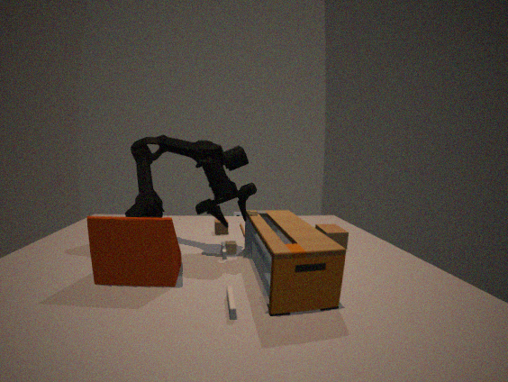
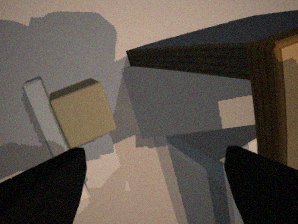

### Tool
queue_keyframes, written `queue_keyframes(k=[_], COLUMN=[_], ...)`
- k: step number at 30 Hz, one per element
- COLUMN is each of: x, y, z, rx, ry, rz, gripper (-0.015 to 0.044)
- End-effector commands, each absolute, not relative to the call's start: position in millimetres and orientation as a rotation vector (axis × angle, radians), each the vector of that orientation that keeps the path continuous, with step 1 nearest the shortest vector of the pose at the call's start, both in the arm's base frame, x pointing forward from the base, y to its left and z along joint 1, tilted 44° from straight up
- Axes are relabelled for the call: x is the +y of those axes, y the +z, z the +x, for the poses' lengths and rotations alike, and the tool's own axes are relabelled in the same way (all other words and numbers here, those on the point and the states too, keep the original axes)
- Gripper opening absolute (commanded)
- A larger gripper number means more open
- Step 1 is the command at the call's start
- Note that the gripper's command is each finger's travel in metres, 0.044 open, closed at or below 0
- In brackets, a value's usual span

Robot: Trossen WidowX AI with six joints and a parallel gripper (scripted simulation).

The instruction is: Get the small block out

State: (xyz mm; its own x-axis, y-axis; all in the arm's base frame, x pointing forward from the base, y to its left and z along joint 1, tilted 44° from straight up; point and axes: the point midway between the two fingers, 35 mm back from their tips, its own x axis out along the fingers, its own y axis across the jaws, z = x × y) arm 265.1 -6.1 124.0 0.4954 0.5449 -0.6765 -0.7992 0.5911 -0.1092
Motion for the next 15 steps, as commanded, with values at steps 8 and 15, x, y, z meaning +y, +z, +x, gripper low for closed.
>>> queue_keyframes(k=[8, 15], x=[14.1, 18.2], y=[113.9, 113.4], z=[264.1, 265.0], rx=[-0.026, -0.265], ry=[1.179, 1.215], rz=[-1.6, -1.928], gripper=[0.0285, 0.0285])
